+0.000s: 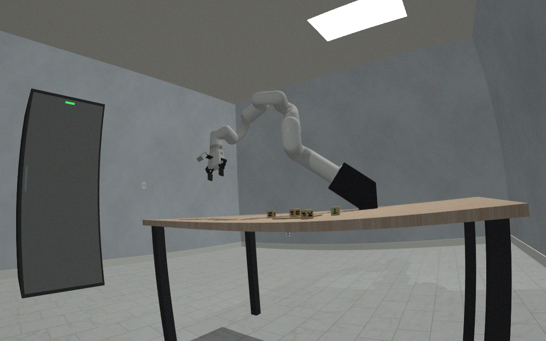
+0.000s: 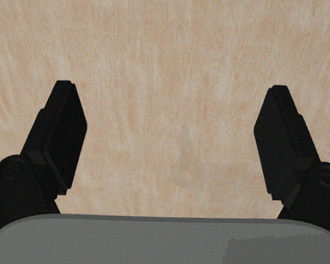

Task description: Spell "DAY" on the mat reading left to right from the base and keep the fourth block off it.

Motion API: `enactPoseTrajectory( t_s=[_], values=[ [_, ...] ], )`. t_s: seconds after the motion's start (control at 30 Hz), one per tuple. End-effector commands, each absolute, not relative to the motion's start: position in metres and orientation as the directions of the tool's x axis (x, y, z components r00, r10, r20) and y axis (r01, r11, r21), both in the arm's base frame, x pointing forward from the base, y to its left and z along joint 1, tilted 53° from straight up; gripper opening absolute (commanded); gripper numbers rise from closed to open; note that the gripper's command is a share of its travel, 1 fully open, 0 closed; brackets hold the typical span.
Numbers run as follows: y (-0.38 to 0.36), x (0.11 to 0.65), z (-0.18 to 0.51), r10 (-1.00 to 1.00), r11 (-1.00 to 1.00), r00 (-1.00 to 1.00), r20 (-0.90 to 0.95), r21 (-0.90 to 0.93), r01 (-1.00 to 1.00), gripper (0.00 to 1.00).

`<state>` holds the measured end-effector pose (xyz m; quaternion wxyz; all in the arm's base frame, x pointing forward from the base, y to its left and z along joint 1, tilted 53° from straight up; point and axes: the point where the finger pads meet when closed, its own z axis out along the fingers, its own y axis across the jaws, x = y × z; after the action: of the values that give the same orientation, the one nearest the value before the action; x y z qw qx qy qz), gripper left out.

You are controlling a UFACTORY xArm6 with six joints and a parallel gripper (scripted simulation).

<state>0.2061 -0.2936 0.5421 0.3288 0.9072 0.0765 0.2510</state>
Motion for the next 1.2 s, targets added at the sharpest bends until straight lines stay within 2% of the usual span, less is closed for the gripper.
enactPoseTrajectory(
  t_s=[0.0, 0.73, 1.17],
  values=[
    [-0.293, 0.206, 0.544, 0.305, -0.770, 0.861, 0.406, 0.638, -0.028, 1.00],
    [-0.292, 0.210, 0.541, 0.302, -0.779, 0.860, 0.411, 0.627, -0.027, 1.00],
    [-0.268, 0.276, 0.486, 0.225, -0.899, 0.859, 0.460, 0.437, 0.002, 1.00]
  ],
)
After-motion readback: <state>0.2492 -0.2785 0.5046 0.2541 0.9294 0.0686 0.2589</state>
